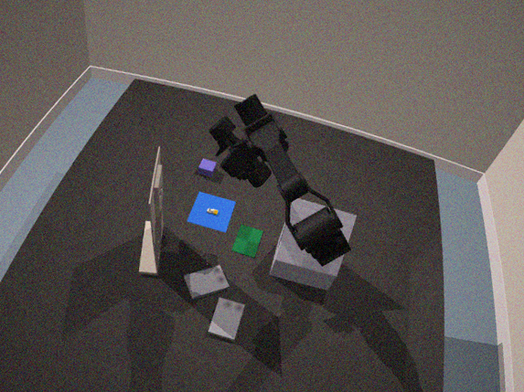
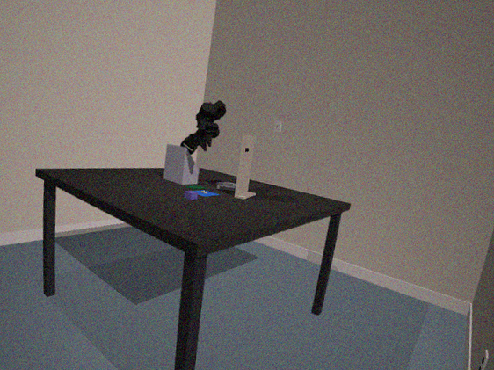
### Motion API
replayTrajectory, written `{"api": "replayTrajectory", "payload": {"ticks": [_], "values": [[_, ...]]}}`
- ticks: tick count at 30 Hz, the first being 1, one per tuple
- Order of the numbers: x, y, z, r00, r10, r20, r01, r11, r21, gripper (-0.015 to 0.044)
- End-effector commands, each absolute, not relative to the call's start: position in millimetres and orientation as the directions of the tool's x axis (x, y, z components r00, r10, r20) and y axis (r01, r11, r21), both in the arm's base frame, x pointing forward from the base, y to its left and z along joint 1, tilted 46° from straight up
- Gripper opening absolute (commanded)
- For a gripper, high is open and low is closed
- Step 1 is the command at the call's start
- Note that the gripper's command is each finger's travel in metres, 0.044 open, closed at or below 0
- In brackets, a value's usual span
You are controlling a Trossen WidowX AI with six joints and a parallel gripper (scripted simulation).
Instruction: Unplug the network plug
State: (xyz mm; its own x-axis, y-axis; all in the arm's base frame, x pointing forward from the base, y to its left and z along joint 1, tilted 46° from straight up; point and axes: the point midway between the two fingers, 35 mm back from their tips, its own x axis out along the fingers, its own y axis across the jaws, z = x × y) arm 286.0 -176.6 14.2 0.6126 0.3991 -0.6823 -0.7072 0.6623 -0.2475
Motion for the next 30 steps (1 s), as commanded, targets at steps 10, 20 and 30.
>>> {"api": "replayTrajectory", "payload": {"ticks": [10, 20, 30], "values": [[285.9, -176.4, 16.0, 0.614, 0.403, -0.679, -0.709, 0.659, -0.25, 0.044], [285.9, -176.4, 16.0, 0.614, 0.403, -0.679, -0.709, 0.659, -0.25, 0.044], [285.9, -176.4, 16.0, 0.614, 0.403, -0.679, -0.709, 0.659, -0.25, 0.044]]}}
